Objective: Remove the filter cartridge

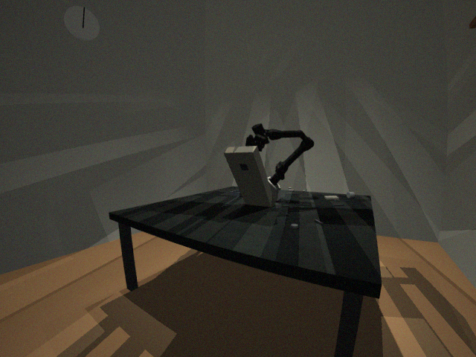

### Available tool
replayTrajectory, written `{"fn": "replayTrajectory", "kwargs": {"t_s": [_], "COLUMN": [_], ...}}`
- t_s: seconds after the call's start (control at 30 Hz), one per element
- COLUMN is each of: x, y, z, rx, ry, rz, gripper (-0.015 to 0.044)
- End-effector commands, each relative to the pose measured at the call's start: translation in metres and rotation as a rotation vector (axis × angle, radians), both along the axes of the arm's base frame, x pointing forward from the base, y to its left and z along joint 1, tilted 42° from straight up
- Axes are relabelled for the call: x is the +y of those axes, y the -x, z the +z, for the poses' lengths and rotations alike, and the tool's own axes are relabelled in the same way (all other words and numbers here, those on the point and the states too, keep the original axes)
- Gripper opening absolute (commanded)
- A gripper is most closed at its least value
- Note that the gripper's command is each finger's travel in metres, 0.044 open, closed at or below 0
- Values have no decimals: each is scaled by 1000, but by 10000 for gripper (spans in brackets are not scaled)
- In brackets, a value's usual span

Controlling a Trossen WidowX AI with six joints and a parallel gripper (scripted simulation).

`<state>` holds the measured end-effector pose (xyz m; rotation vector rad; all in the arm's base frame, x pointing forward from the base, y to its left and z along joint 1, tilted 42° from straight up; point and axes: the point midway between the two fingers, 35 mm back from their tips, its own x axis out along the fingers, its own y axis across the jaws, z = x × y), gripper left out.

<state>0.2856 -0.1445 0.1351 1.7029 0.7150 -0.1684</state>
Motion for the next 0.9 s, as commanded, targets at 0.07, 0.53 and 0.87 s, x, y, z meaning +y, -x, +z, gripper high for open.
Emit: {"fn": "replayTrajectory", "kwargs": {"t_s": [0.07, 0.53, 0.87], "x": [-2, 26, 40], "y": [2, 24, 35], "z": [4, -26, -41], "rx": [-14, -14, -3], "ry": [10, 9, 2], "rz": [0, 0, 1], "gripper": [0, 0, 26]}}
